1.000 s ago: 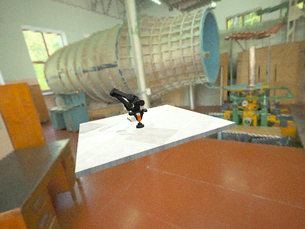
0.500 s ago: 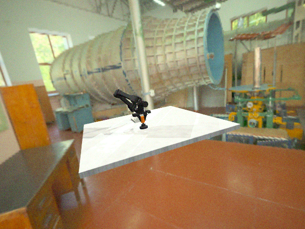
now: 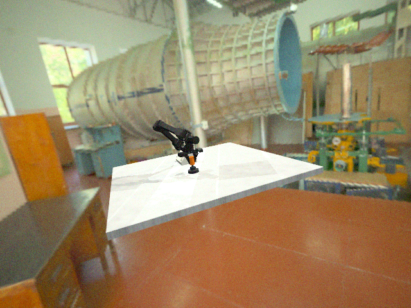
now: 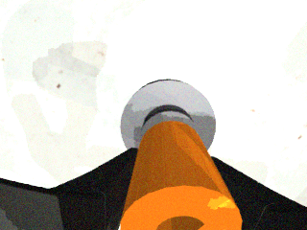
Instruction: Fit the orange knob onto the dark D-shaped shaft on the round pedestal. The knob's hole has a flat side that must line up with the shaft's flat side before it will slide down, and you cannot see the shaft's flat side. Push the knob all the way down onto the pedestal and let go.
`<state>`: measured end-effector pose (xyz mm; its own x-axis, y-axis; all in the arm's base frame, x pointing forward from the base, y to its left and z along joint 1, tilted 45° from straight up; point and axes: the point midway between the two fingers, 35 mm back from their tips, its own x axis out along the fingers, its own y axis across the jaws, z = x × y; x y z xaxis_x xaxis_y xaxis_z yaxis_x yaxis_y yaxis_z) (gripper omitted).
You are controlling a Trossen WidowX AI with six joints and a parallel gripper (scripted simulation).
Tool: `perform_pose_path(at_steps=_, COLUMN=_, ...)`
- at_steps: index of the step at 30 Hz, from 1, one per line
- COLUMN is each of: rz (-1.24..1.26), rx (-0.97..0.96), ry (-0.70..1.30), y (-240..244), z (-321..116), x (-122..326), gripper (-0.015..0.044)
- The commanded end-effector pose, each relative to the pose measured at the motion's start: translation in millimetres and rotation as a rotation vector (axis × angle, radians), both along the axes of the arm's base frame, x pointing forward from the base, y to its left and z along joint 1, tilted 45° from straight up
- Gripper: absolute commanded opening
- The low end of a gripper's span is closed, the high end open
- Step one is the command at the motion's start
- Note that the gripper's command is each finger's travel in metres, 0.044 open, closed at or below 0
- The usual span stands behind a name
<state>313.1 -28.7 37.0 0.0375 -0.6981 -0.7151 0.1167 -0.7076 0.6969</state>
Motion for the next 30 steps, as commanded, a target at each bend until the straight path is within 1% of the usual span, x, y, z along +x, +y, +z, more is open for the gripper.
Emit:
perform_pose_path(at_steps=1, rz=-0.004, rx=0.000, ry=-0.009, y=2.4, z=2.2, x=0.8, gripper=0.0000)
perform_pose_path(at_steps=4, rz=-0.061, rx=0.003, ry=-0.065, y=2.6, z=2.0, x=0.9, gripper=0.0000)
perform_pose_path(at_steps=7, rz=-0.173, rx=0.009, ry=-0.175, y=2.9, z=1.4, x=1.1, gripper=0.0000)
perform_pose_path(at_steps=30, rz=-1.321, rx=0.072, ry=-1.295, y=-1.2, z=0.6, x=0.8, gripper=0.0000)
